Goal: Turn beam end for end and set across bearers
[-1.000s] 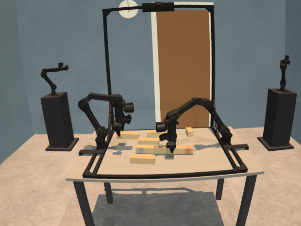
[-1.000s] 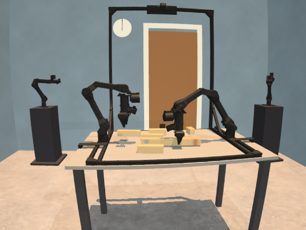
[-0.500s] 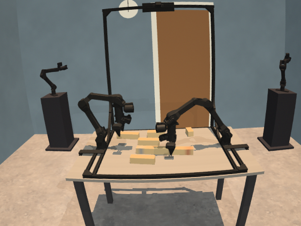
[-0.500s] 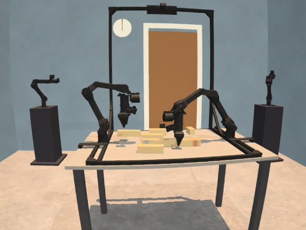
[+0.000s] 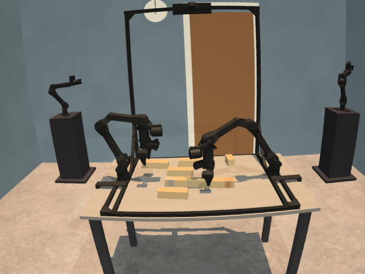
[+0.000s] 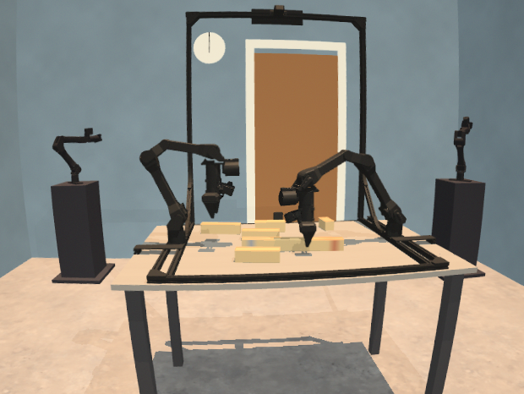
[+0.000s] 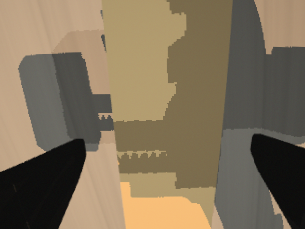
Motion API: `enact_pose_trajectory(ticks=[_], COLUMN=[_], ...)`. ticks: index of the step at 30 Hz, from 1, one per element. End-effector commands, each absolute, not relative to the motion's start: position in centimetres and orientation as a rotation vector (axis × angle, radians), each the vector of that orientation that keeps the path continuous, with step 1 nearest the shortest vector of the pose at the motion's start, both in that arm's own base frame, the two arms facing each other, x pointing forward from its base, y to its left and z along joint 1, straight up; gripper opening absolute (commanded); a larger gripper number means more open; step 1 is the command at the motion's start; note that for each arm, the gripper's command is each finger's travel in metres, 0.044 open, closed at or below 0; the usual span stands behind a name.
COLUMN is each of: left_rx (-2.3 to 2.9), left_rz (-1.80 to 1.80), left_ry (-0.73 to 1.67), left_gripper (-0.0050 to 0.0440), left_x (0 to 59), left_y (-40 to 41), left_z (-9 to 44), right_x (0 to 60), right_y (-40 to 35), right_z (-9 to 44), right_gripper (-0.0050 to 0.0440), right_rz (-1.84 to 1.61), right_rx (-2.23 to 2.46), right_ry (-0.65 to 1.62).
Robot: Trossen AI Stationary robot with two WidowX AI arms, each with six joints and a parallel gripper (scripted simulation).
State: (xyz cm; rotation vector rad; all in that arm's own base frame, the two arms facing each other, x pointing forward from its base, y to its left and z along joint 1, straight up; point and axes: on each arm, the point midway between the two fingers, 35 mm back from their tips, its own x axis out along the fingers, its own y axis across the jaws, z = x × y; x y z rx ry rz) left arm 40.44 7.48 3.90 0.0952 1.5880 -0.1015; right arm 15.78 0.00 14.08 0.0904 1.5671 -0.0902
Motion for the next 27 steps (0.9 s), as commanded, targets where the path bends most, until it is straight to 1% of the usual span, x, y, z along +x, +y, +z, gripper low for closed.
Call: enact_pose_trajectory(ticks=[1,7,20,21,27], left_rx=[0.096,0.096,0.096,0.097,0.098], left_rz=[-0.096,-0.096,-0.096,-0.097,-0.097], left_ry=[1.569,1.569,1.569,1.572,1.571], left_gripper=[0.044,0.044,0.044,0.044,0.044], left_x=[40.6,40.7,39.8,40.2,38.3], left_y=[7.5,7.5,7.5,7.5,6.4], left_z=[5.5,6.8,8.0,7.4,9.1], right_x=[15.7,15.7,15.7,15.8,15.8], right_y=[0.0,0.0,0.0,0.0,0.0], right_z=[14.1,14.1,14.1,14.1,14.1], right_gripper=[0.044,0.044,0.044,0.044,0.044], right_rz=[-0.092,-0.092,-0.092,-0.09,-0.091], right_rx=[0.092,0.092,0.092,0.09,0.091], right_ry=[1.569,1.569,1.569,1.567,1.566])
